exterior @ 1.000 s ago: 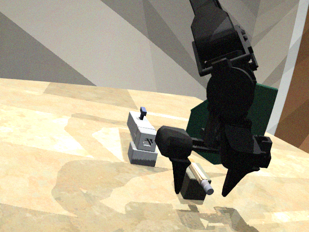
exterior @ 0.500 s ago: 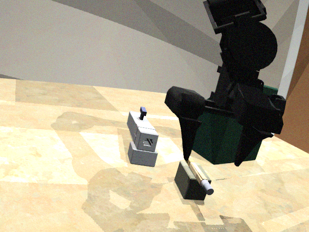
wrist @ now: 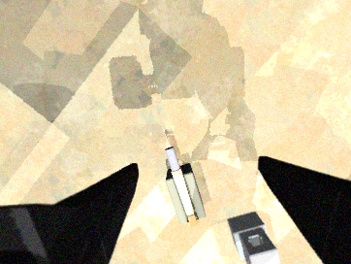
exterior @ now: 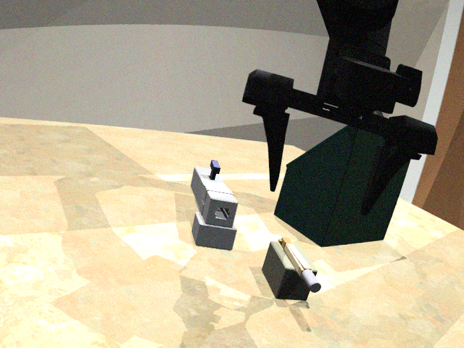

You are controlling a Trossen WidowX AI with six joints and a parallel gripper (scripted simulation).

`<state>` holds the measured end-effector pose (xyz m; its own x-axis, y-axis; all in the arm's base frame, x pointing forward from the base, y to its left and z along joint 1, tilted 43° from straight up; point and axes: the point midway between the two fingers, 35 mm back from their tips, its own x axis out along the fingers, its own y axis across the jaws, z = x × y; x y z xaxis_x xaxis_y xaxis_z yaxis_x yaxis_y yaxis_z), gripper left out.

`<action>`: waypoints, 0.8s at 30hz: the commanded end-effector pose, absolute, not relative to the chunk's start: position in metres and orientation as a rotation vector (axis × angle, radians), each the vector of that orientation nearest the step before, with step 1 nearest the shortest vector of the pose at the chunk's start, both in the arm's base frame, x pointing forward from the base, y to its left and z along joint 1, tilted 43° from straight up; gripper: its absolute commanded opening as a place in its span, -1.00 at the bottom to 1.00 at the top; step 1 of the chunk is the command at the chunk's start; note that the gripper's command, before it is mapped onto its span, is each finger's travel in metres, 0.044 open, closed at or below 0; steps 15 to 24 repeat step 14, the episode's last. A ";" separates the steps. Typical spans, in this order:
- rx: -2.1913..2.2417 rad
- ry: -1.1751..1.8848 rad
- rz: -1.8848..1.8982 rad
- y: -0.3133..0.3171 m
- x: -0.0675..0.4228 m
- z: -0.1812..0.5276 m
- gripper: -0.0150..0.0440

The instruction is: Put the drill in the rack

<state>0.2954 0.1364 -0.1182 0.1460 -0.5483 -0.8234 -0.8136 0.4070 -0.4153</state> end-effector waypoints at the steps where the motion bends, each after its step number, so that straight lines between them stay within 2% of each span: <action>1: -1.116 1.374 0.237 0.173 0.318 -0.095 1.00; 14: -0.583 0.913 0.186 0.291 0.363 0.020 1.00; 24: -0.583 0.913 0.186 0.291 0.363 0.020 1.00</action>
